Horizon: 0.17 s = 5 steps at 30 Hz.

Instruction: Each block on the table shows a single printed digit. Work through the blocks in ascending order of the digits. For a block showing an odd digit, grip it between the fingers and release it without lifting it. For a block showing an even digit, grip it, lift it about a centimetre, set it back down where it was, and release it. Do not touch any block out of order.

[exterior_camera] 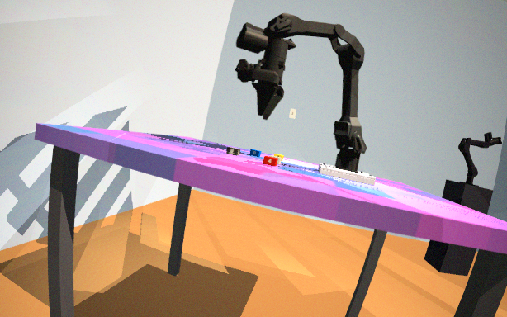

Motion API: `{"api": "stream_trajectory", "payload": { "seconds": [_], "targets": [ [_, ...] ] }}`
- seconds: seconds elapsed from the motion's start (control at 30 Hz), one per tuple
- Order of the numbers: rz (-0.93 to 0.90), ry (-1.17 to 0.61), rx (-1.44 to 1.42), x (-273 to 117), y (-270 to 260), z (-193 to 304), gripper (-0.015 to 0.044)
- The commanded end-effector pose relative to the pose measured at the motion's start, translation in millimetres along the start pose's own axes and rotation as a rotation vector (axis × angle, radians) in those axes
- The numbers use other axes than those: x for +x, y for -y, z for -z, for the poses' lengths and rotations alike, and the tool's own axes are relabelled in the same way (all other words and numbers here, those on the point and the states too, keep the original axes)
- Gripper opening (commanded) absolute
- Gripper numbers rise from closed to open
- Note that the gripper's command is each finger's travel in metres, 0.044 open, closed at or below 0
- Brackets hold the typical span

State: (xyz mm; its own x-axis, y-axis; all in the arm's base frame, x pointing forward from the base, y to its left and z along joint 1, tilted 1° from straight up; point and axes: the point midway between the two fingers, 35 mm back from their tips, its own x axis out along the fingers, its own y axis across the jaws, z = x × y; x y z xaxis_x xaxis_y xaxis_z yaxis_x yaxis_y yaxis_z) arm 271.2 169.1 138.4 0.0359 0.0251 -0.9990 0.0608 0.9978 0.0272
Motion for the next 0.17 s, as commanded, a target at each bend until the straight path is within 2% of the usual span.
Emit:
{"api": "stream_trajectory", "payload": {
  "seconds": [0.0, 0.13],
  "targets": [
    [0.002, 0.0, 0.02, -12.2, -9.5, 17.0, 0.04],
    [0.002, 0.0, 0.02, -12.2, -9.5, 17.0, 0.04]
  ]
}}
